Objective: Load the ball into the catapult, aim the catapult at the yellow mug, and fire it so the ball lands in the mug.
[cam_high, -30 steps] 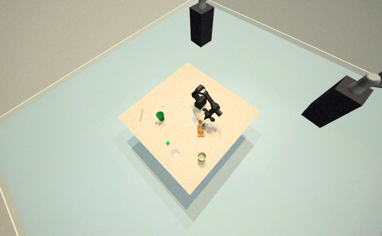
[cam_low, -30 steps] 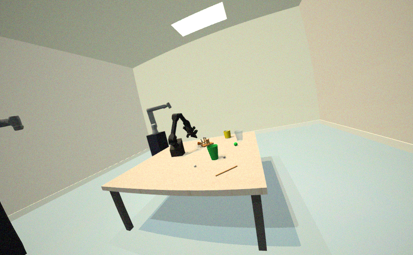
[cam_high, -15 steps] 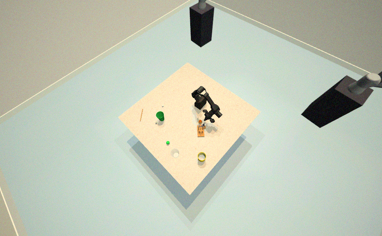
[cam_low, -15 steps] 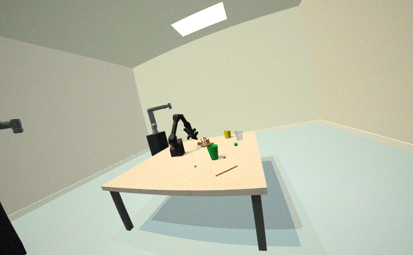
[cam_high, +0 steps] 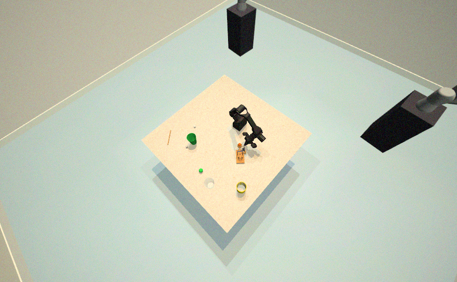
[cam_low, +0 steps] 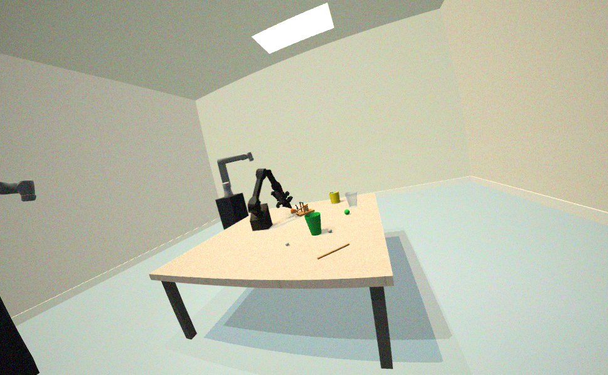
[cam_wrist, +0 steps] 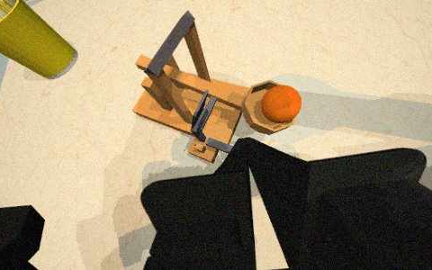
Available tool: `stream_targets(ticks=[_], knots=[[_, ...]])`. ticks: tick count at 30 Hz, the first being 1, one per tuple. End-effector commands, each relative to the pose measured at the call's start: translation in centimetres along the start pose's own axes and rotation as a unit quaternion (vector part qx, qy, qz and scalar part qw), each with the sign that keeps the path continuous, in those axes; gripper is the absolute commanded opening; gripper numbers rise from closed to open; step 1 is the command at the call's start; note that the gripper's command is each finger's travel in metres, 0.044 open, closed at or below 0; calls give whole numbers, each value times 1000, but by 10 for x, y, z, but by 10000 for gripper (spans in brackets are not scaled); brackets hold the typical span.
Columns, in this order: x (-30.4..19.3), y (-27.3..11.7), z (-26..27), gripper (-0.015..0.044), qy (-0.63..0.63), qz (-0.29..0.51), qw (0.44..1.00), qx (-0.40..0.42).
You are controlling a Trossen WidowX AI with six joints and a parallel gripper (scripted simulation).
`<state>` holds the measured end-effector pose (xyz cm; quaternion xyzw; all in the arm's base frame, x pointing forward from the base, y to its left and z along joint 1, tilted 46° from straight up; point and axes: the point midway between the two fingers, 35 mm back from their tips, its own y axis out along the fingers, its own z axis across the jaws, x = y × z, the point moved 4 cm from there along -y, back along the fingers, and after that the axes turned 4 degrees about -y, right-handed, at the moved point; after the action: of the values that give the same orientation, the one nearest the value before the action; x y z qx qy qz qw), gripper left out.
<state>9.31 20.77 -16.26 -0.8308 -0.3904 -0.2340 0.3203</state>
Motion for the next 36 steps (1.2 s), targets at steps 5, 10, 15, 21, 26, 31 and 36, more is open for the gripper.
stream_targets(ticks=[5, 10, 15, 21, 26, 31, 36], knots=[[-12, 12, -2, 0, -9, -3, 1000, -5], [-18, 18, -2, 0, -9, -3, 1000, -5], [-24, 23, -2, 0, -9, -3, 1000, -5], [-31, 30, -3, 0, -9, -3, 1000, -5], [-43, 42, -3, 0, -9, -3, 1000, -6], [-45, 44, -4, 0, -9, -3, 1000, -6], [-24, 0, 18, 0, -5, -2, 1000, 1]])
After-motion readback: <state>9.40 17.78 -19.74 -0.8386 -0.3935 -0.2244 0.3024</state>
